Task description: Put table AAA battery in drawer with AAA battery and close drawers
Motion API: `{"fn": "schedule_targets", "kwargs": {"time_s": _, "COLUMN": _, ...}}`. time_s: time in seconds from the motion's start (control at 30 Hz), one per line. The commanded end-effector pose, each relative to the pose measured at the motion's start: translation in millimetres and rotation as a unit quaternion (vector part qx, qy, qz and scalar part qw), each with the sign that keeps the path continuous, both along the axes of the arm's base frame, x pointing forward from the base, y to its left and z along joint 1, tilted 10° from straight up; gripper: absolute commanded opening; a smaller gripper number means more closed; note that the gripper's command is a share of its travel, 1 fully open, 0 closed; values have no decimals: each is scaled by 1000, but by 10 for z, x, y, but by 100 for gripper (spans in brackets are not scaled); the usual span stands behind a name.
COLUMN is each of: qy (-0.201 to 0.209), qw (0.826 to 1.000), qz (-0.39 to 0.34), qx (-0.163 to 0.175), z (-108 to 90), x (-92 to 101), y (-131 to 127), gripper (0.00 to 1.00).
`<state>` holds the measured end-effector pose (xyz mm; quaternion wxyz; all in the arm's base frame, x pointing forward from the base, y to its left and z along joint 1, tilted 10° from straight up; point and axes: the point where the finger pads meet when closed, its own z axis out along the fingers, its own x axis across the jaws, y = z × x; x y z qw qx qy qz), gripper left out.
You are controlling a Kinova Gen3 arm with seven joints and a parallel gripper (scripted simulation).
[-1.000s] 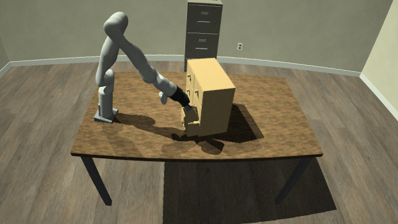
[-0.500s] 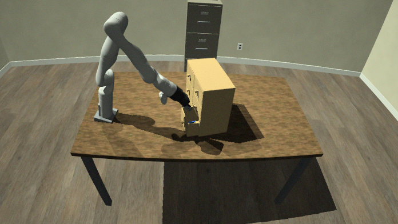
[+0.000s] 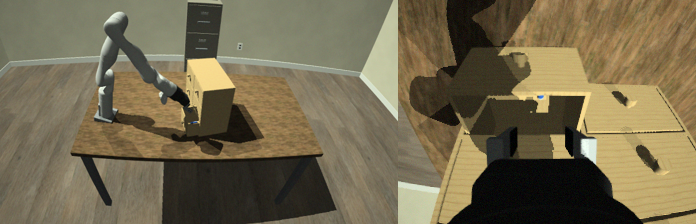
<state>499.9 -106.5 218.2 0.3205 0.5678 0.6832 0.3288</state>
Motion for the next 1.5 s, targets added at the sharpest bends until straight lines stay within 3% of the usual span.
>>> {"fn": "schedule_targets", "kwargs": {"time_s": 0.0, "qy": -1, "qw": 1000, "qz": 0, "qx": 0, "z": 7, "x": 3, "y": -1, "gripper": 100}}
{"fn": "schedule_targets", "kwargs": {"time_s": 0.8, "qy": -1, "qw": 1000, "qz": 0, "qx": 0, "z": 2, "x": -48, "y": -9, "gripper": 100}}
{"fn": "schedule_targets", "kwargs": {"time_s": 1.23, "qy": -1, "qw": 1000, "qz": 0, "qx": 0, "z": -23, "x": -303, "y": -49, "gripper": 100}}
{"fn": "schedule_targets", "kwargs": {"time_s": 1.47, "qy": -1, "qw": 1000, "qz": 0, "qx": 0, "z": -49, "x": -557, "y": -90, "gripper": 100}}
